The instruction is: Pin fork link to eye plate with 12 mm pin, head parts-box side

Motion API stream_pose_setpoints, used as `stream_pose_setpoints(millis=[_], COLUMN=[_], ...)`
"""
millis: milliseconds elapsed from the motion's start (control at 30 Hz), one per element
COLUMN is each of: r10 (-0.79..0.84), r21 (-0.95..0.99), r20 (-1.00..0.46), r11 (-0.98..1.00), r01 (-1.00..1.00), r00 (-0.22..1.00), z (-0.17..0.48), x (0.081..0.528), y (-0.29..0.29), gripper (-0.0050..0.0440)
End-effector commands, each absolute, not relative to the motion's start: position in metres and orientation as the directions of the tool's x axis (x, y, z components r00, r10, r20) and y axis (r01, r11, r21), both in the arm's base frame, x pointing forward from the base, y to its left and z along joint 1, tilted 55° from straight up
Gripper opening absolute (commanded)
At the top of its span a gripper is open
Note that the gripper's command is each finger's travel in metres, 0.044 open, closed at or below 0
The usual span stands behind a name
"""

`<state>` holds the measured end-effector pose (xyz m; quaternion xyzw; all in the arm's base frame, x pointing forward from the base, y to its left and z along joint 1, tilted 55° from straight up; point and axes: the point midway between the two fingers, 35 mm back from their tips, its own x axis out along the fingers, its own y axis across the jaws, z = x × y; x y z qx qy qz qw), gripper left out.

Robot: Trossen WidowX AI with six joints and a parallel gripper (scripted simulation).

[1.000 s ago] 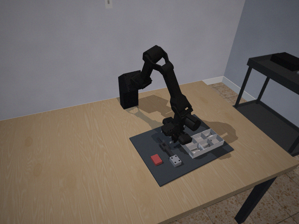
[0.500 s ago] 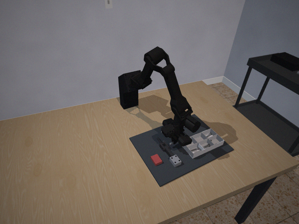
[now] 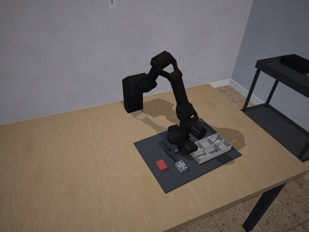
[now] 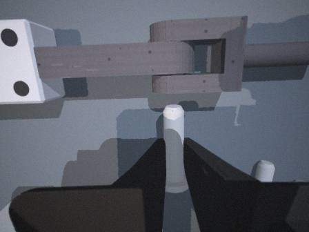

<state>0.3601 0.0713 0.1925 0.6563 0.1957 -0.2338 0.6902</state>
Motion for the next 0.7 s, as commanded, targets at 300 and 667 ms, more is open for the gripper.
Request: stream_pose_setpoints(millis=[300,667], r10=[-0.060,-0.061], r21=[0.823,0.822], r20=[-0.565,-0.566], r11=[0.026,0.026], r01=[0.567,0.568], r00=[0.823,0.822], z=[0.1949,0.1947], x=[0.3636,0.3634], y=[0.0712,0.0712], gripper=[-0.0050,-0.0050])
